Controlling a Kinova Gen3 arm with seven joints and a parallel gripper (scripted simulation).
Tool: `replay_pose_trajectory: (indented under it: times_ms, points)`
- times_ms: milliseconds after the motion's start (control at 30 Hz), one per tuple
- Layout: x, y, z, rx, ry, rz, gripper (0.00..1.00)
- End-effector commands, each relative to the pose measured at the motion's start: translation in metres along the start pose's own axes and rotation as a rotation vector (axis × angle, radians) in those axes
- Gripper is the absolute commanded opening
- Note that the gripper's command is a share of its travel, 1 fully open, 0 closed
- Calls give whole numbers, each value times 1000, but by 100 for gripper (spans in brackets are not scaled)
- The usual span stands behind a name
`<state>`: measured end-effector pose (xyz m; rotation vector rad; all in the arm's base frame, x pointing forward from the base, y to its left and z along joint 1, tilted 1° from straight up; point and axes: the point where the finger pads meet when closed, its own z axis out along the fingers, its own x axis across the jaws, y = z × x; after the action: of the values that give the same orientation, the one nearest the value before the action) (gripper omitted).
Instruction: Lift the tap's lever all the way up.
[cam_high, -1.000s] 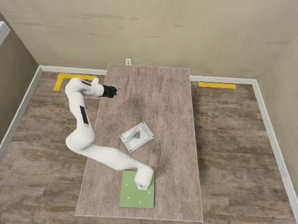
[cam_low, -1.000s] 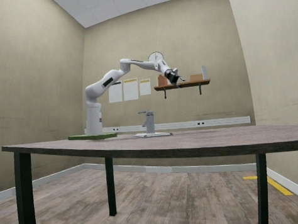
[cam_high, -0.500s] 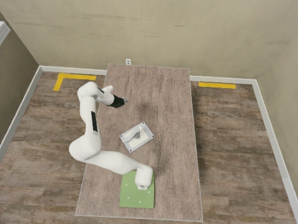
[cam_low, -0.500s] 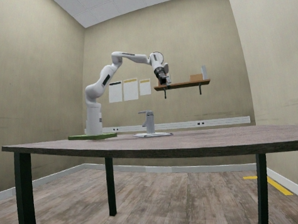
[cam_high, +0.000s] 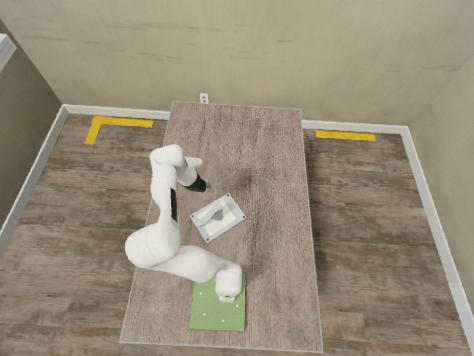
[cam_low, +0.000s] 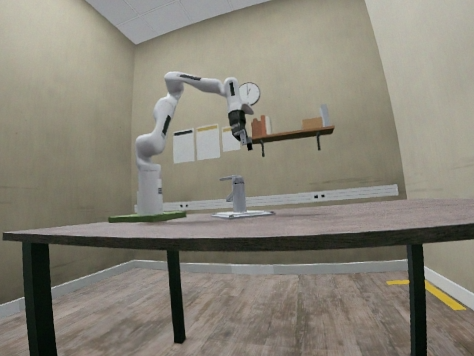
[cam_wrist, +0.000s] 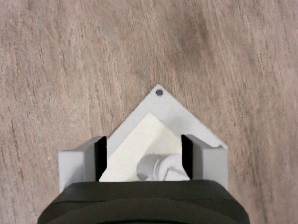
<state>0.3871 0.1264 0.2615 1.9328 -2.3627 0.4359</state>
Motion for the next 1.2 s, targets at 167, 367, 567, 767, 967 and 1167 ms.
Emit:
replay_pose_trajectory:
  times_ms: [167,367,567,767,967,1167]
  points:
    - [18,62,24,-121,-120,265,100]
    - [22,90,34,-192,-156,372,100]
    - [24,103,38,-226,-169,419,100]
    - [24,104,38,-228,-170,422,100]
    - [24,104,38,-228,-170,422,0]
    - [24,104,38,-228,-170,422,0]
